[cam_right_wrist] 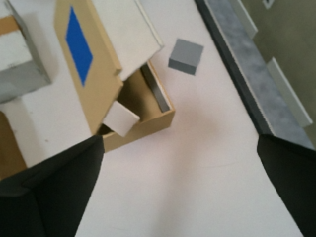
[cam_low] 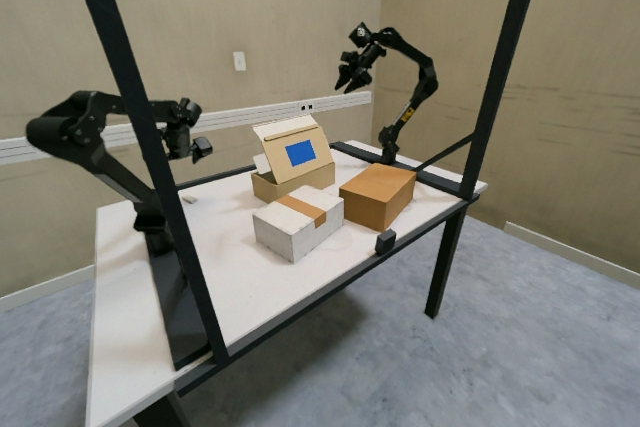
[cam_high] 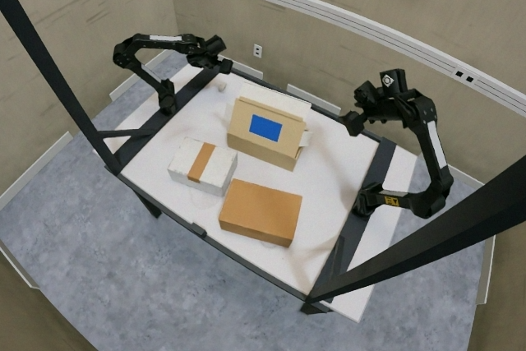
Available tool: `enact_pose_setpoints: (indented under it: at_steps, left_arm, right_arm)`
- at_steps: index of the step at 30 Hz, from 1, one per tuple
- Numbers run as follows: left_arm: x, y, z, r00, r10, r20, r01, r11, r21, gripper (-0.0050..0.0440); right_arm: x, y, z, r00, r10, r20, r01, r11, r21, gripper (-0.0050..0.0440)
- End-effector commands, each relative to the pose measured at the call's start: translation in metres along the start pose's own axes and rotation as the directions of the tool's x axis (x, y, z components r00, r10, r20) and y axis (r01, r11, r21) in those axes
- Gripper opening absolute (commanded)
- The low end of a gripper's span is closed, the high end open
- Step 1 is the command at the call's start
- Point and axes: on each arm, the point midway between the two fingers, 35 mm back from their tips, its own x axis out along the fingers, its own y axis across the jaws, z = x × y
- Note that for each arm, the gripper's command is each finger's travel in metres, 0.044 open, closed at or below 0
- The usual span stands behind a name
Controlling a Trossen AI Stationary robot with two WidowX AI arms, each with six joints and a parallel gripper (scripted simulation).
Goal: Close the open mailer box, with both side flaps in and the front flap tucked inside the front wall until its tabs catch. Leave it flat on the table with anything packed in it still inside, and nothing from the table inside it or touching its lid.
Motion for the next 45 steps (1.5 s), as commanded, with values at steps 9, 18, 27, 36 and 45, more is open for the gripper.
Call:
enact_pose_setpoints:
  at_steps: [9, 18, 27, 36, 45]
  left_arm:
    - [-0.132, -0.020, -0.009, 0.897, -0.441, -0.010, 0.405, 0.813, 0.419, 0.0400]
    - [-0.199, -0.032, -0.013, 0.767, -0.631, -0.112, 0.549, 0.557, 0.623, 0.0400]
    - [-0.279, -0.050, -0.017, 0.564, -0.771, -0.298, 0.622, 0.158, 0.767, 0.0400]
    - [-0.302, -0.055, -0.018, 0.500, -0.789, -0.358, 0.617, 0.035, 0.786, 0.0400]
    - [-0.301, -0.055, -0.017, 0.502, -0.789, -0.354, 0.617, 0.040, 0.786, 0.0400]
  right_arm:
    - [-0.042, 0.031, 0.003, 0.982, 0.054, 0.179, -0.060, 0.998, 0.028, 0.0400]
    - [-0.044, 0.031, 0.005, 0.981, 0.053, 0.187, -0.059, 0.998, 0.027, 0.0400]
    - [-0.044, 0.032, 0.007, 0.979, 0.066, 0.194, -0.073, 0.997, 0.028, 0.0400]
    - [-0.051, 0.038, 0.030, 0.946, 0.112, 0.303, -0.123, 0.992, 0.016, 0.0400]
    - [-0.052, 0.039, 0.035, 0.938, 0.121, 0.325, -0.132, 0.991, 0.013, 0.0400]
